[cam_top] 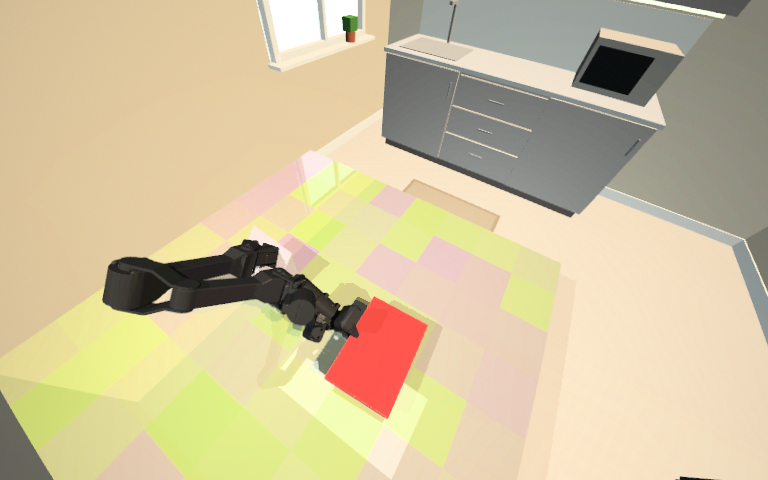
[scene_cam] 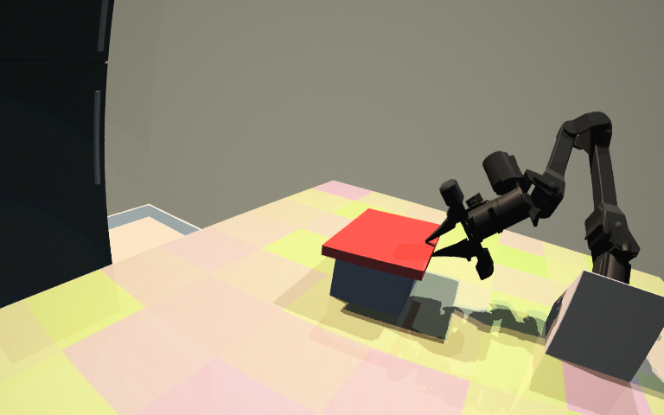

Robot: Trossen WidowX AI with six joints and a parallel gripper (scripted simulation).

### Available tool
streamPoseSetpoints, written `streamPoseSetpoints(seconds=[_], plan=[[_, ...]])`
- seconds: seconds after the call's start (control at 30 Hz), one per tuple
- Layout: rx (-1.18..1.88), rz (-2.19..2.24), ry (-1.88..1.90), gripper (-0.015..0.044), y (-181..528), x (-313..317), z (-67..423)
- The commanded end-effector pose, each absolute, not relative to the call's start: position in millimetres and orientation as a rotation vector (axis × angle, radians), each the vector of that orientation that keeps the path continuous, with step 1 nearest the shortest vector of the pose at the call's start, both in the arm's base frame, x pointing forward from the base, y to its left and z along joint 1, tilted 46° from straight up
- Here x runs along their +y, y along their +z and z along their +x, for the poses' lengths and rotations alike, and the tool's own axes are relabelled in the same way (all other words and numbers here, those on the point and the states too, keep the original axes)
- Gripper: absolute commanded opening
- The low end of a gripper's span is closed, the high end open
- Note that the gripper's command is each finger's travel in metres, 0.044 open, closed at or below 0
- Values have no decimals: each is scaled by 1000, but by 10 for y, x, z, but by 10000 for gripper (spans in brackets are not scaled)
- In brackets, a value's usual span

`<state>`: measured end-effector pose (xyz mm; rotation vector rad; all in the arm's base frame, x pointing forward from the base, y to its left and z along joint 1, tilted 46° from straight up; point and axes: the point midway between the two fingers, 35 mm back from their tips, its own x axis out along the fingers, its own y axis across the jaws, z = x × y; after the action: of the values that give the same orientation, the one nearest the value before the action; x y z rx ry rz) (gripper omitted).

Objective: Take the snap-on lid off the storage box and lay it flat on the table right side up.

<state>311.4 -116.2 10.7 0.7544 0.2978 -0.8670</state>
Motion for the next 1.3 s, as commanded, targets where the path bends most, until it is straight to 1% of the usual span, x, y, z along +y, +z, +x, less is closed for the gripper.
streamPoseSetpoints(seconds=[0.0, 1.27], plan=[[291, 758, -859, 0, 140, -1130, 3127], [295, 755, -862, 0, 172, -1093, 3139]])
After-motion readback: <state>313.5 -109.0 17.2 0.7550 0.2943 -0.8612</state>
